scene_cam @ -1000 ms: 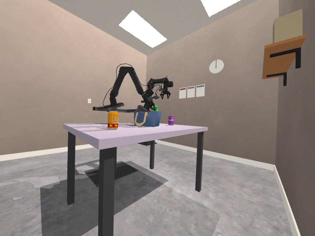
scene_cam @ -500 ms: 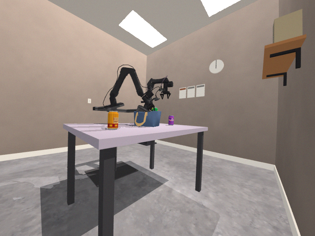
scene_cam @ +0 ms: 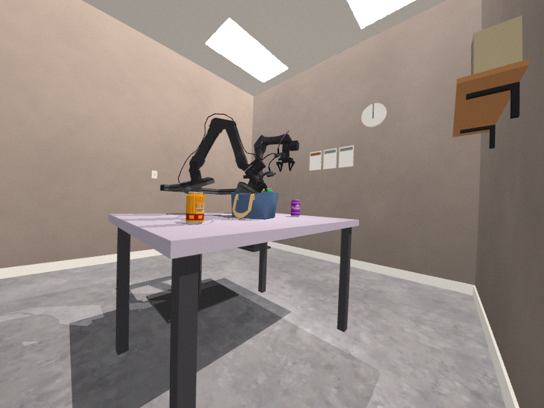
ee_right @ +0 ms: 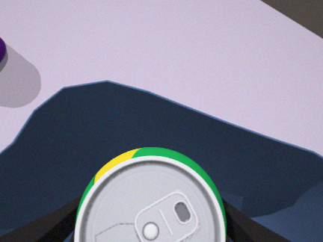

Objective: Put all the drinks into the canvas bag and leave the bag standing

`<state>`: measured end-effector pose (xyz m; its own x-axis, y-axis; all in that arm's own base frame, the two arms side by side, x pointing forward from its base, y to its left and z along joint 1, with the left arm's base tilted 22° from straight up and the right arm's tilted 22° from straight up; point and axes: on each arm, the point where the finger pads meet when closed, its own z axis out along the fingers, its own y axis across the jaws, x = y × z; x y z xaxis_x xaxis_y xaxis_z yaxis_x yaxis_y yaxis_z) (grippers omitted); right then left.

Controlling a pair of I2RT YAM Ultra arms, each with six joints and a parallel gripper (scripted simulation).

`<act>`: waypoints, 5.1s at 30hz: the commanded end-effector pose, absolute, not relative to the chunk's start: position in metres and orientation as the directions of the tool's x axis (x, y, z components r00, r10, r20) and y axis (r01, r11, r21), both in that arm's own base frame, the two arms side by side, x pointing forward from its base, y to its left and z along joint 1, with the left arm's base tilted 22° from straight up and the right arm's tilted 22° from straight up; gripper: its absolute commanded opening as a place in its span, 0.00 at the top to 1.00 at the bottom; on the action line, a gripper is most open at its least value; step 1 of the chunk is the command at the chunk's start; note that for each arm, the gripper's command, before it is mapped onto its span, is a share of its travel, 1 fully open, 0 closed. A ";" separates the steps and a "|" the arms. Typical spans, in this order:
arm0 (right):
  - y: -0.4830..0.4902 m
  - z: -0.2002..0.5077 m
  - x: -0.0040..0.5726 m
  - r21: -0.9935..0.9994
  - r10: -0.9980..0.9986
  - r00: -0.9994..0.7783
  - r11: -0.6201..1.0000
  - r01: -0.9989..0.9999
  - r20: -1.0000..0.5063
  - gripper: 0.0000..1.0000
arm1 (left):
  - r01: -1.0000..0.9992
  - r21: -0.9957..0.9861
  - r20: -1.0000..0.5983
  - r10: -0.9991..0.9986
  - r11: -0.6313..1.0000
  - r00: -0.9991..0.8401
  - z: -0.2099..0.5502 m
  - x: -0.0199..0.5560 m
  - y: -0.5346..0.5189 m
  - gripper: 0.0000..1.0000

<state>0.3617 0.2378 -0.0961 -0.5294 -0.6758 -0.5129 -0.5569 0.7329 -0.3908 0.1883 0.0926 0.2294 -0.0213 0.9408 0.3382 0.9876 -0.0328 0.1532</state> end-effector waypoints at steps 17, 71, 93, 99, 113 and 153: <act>0.254 -0.094 0.389 -0.376 -0.636 -0.461 0.755 -0.537 -0.619 0.30 | 0.985 0.170 0.327 0.945 -0.034 -0.024 0.231 0.186 0.089 0.00; 0.253 -0.125 0.387 -0.379 -0.654 -0.452 0.738 -0.559 -0.606 0.30 | 0.985 0.170 0.327 0.945 -0.034 -0.024 0.231 0.186 0.089 0.00; 0.259 -0.107 0.393 -0.372 -0.635 -0.440 0.751 -0.545 -0.635 0.16 | 0.985 0.170 0.327 0.945 -0.034 -0.024 0.231 0.186 0.089 0.00; 0.260 -0.106 0.394 -0.372 -0.633 -0.438 0.752 -0.544 -0.638 0.14 | 0.985 0.170 0.327 0.945 -0.034 -0.024 0.231 0.186 0.089 0.00; 0.253 -0.104 0.387 -0.380 -0.639 -0.478 0.756 -0.532 -0.602 0.14 | 0.985 0.170 0.327 0.945 -0.034 -0.024 0.231 0.186 0.089 0.00; 0.291 0.005 0.364 -0.375 -0.634 -0.472 0.759 -0.532 -0.612 0.14 | 0.985 0.170 0.327 0.945 -0.034 -0.024 0.231 0.186 0.089 0.00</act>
